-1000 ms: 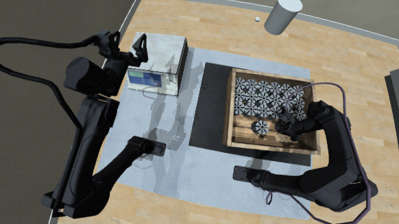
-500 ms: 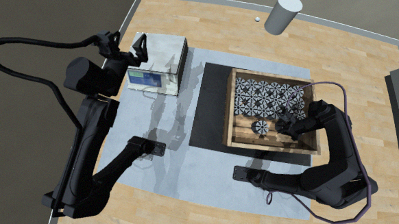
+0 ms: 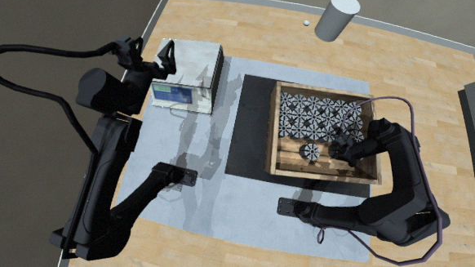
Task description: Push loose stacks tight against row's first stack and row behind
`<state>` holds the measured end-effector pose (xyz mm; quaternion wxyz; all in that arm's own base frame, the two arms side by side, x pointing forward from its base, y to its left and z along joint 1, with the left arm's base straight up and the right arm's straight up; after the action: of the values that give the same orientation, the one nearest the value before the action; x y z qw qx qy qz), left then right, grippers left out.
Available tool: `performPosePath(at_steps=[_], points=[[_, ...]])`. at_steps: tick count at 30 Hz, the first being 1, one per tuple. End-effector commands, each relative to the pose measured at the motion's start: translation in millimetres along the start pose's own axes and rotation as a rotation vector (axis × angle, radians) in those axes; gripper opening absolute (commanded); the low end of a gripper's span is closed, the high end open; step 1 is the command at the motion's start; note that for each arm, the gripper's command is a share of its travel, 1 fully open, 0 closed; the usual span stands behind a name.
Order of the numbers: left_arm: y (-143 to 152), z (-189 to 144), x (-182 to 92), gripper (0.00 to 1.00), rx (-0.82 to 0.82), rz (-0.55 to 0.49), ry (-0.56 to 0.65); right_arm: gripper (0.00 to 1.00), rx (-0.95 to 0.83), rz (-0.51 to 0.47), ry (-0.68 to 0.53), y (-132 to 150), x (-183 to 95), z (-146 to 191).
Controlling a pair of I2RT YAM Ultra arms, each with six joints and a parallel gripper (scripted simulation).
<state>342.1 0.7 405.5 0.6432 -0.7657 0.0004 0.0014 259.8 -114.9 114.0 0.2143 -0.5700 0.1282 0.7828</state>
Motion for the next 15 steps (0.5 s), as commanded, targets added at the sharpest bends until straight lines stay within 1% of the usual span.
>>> performPosePath(at_steps=[1,2,5,6,9,11,15], points=[[-29,-5,-15,1.00,0.003,-0.074,0.017,0.01,-0.022,-0.009,0.075,-4,-7,-7],[-29,-5,-15,1.00,0.003,-0.074,0.017,0.01,-0.027,-0.007,0.054,-5,-1,-2],[-29,-5,-15,1.00,0.003,-0.074,0.017,0.01,-0.011,-0.011,0.102,0,-14,-9],[-29,-5,-15,1.00,0.003,-0.074,0.017,0.01,-0.008,-0.010,0.072,0,-6,-3],[-29,-5,-15,1.00,0.003,-0.074,0.017,0.01,-0.002,-0.010,0.052,0,-1,-1],[-29,-5,-15,1.00,0.003,-0.074,0.017,0.01,-0.003,-0.010,0.070,0,-5,-8],[-29,-5,-15,1.00,0.003,-0.074,0.017,0.01,0.002,-0.010,0.051,0,-1,-3]])
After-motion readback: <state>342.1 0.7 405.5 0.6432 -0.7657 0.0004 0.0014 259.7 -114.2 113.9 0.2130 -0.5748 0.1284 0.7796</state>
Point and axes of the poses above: on each arm, the point where the finger pads meet when closed, its own x axis out along the fingers, its own z axis across the jaws, y = z × x, the point moved 4 cm from there along -x, back along the fingers, and after that the axes turned 10 degrees about -x, right-handed, at the moved point
